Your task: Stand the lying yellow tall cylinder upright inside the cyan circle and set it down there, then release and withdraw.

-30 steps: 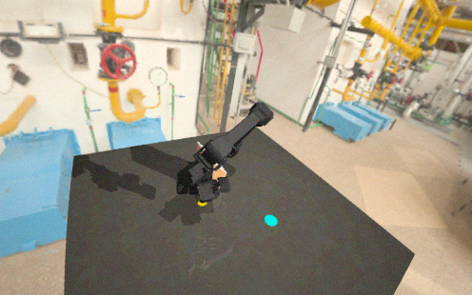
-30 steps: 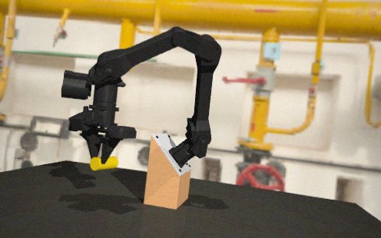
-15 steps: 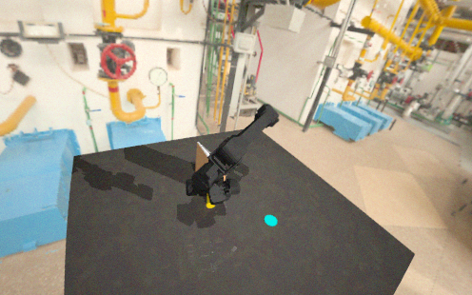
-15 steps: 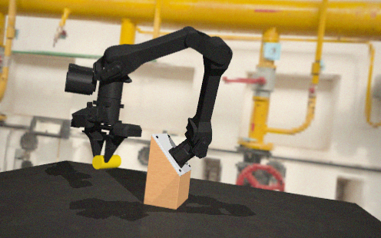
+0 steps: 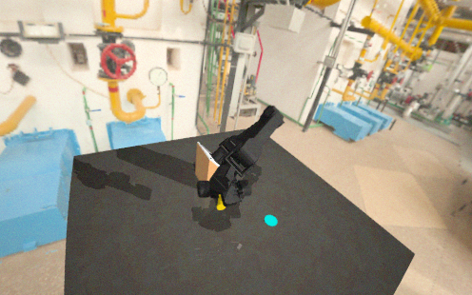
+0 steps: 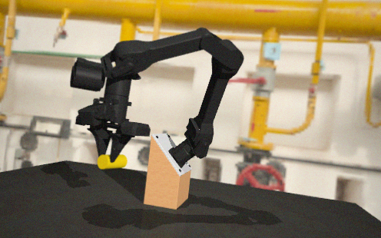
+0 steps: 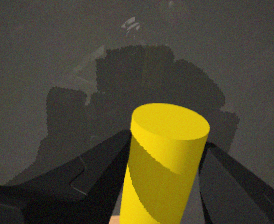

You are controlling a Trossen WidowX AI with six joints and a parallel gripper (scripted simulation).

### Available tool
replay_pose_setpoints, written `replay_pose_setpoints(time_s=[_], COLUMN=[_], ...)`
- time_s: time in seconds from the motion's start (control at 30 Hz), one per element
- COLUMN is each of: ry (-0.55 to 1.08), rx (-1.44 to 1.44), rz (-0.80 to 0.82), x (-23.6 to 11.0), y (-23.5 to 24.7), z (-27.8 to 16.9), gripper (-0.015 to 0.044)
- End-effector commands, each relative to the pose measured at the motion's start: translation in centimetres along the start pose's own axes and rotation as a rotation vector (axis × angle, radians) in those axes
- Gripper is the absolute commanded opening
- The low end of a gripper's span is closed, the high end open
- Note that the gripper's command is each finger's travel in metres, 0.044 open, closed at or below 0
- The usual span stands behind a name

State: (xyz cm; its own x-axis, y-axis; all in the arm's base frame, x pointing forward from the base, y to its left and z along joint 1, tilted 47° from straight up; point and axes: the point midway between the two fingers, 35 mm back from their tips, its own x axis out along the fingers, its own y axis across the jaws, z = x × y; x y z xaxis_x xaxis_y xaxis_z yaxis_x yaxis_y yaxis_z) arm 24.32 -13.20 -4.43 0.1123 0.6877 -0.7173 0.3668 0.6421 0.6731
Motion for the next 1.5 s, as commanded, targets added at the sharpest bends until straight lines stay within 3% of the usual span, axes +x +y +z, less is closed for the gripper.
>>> replay_pose_setpoints(time_s=[0.0,1.47], ry=[-0.014,-0.018], rx=[-0.007,0.026], rz=[-0.006,0.001], x=[-0.5,-1.5], y=[1.2,12.4], z=[0.6,2.8], gripper=[0.0105,0.0105])
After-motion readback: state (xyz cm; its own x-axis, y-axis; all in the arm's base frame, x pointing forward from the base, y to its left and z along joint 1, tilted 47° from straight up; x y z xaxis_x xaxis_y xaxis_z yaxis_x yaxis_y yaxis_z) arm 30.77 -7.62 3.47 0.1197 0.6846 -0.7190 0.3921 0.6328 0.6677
